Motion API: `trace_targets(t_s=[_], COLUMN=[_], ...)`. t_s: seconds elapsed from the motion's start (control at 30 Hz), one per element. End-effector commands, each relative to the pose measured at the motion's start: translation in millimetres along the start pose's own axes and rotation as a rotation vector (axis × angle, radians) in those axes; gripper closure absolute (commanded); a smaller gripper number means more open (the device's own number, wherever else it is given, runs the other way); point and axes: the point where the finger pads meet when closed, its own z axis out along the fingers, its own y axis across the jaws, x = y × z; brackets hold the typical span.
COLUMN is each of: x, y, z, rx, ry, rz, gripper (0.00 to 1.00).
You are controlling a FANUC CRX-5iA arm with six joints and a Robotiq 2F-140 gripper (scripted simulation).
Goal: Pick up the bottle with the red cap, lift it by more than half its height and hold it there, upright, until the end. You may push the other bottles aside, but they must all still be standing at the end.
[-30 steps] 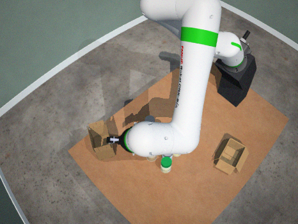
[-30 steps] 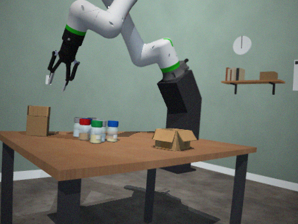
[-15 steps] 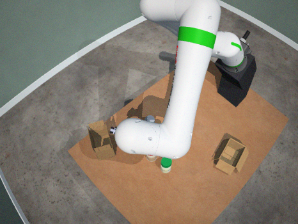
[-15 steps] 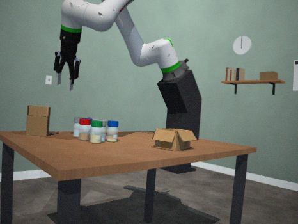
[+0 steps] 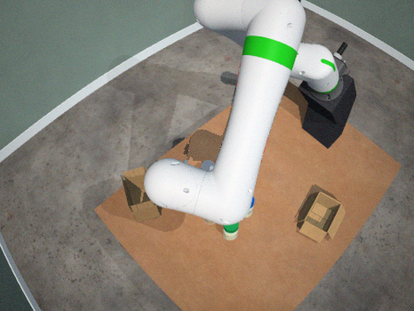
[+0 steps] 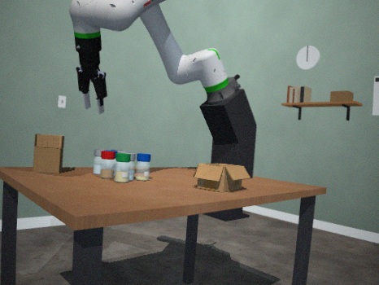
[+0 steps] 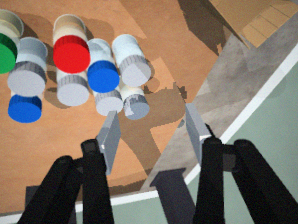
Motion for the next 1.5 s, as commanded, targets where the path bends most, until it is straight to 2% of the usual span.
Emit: trace_targets(t_s=[0.0, 0.13, 0.37, 0.7, 0.93, 1.27, 1.47], x=[-11.5, -24.3, -24.3, -41.8, -41.8, -20.8, -20.8], y=[-17.6, -39.0, -39.0, -104.2, -104.2, -11.9, -11.9], z=[-4.2, -8.3, -8.3, -44.9, -44.9, 19.9, 19.9], rx=[0.085, 0.182, 0.182, 0.434, 0.434, 0.263, 0.263], ry=[-0.040, -0.084, -0.084, -0.184, -0.184, -0.016, -0.016], rz=[0.061, 0.128, 0.128, 0.225, 0.225, 0.332, 0.332], gripper=[0.49, 0.49, 0.49, 0.49, 0.49, 0.49, 0.49])
